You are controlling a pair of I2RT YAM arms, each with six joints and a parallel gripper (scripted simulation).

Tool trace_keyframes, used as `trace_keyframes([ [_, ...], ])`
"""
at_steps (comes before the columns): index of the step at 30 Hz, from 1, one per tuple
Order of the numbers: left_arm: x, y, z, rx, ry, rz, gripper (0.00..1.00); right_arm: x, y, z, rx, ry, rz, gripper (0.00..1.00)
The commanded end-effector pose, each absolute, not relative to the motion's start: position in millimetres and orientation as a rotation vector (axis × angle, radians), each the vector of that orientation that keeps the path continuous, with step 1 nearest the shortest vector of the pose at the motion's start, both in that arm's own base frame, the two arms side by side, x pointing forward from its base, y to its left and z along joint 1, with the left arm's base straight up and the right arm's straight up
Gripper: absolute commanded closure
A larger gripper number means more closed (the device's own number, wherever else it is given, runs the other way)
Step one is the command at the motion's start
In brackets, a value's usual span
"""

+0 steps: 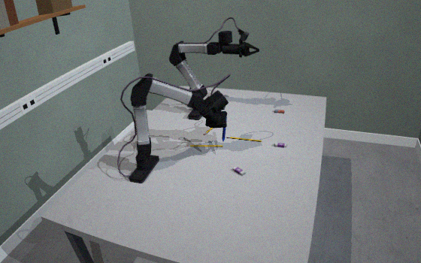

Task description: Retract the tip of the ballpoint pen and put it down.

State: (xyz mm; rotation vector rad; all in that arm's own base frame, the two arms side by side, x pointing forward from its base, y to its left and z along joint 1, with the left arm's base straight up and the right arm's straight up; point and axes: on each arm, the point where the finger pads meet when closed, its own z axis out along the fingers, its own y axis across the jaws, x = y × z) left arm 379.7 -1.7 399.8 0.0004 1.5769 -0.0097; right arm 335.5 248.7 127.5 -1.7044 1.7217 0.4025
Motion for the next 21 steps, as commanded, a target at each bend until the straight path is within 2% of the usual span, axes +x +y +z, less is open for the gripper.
trace_keyframes([
  [1,384.4,-16.6,395.2,0.015,1.612,-0.089,0.99,338.1,250.7,122.1,-1.713,1.722,0.414,0.86],
  [21,395.4,-115.7,321.3,0.012,1.912,-0.582,0.99,338.1,250.7,122.1,-1.713,1.722,0.414,0.86],
])
